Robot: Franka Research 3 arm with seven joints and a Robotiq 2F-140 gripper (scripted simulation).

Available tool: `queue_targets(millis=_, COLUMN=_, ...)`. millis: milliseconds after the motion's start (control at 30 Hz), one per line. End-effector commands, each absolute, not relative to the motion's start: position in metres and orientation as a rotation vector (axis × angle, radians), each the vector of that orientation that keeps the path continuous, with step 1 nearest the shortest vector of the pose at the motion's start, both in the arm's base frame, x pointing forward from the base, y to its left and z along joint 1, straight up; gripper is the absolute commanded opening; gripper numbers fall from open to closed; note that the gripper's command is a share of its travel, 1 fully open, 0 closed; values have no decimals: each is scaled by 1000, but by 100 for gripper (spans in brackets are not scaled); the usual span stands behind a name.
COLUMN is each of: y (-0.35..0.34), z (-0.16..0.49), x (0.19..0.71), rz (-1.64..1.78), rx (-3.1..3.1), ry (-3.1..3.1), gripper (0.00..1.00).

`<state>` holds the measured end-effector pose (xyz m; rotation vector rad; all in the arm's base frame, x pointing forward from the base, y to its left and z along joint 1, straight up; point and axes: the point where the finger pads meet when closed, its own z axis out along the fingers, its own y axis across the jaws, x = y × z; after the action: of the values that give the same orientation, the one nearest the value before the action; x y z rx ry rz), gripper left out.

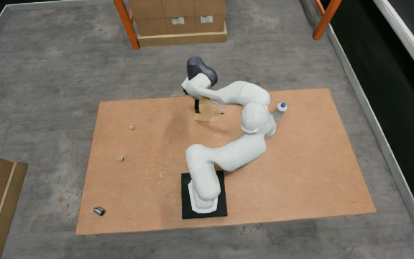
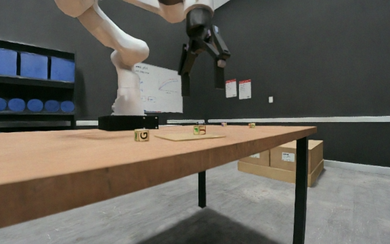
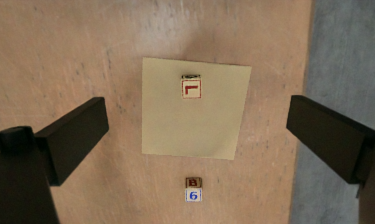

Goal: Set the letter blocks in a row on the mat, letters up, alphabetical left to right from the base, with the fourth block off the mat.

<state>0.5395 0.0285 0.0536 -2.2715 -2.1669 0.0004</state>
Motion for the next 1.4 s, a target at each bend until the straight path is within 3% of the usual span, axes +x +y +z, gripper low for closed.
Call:
queue_targets(millis=0, y=42, z=68, x=544, rz=-20, rx=-2367, ry=-2075, gripper=100)
queue_targets(millis=1367, y=136, z=143, x=556, rz=-163, rx=-2817, ry=-1419, gripper=100)
